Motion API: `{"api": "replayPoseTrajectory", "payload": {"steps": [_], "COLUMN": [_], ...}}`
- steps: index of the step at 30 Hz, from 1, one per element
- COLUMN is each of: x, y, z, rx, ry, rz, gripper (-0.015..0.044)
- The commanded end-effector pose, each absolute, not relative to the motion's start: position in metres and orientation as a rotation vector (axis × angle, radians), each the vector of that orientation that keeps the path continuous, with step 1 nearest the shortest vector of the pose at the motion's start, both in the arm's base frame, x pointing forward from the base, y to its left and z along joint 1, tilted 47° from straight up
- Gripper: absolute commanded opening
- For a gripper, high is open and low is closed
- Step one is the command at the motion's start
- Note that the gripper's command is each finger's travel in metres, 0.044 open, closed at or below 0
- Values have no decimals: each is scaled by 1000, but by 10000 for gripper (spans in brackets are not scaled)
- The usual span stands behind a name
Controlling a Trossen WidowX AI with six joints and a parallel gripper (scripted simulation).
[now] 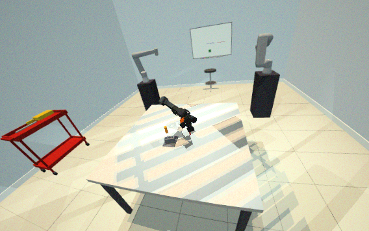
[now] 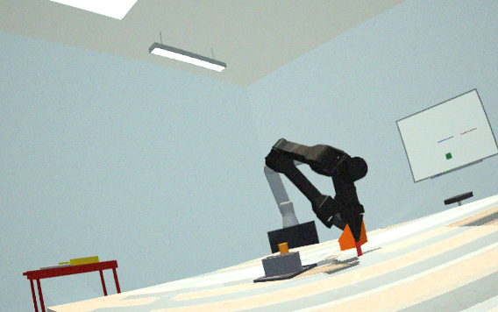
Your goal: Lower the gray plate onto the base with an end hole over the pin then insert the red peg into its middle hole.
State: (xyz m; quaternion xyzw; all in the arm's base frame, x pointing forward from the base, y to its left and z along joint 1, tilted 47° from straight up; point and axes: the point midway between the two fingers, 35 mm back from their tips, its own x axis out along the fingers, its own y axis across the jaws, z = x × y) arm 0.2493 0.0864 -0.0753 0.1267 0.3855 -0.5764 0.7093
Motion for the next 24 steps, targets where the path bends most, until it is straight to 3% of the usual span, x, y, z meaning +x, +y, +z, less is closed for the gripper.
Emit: {"api": "replayPoseTrajectory", "payload": {"steps": [1,24], "x": [251,253], "y": [92,145], "z": [-72,-25], "rx": [283,285], "ry": [855,859], "rz": [-1276,-1275], "gripper": [0,0]}}
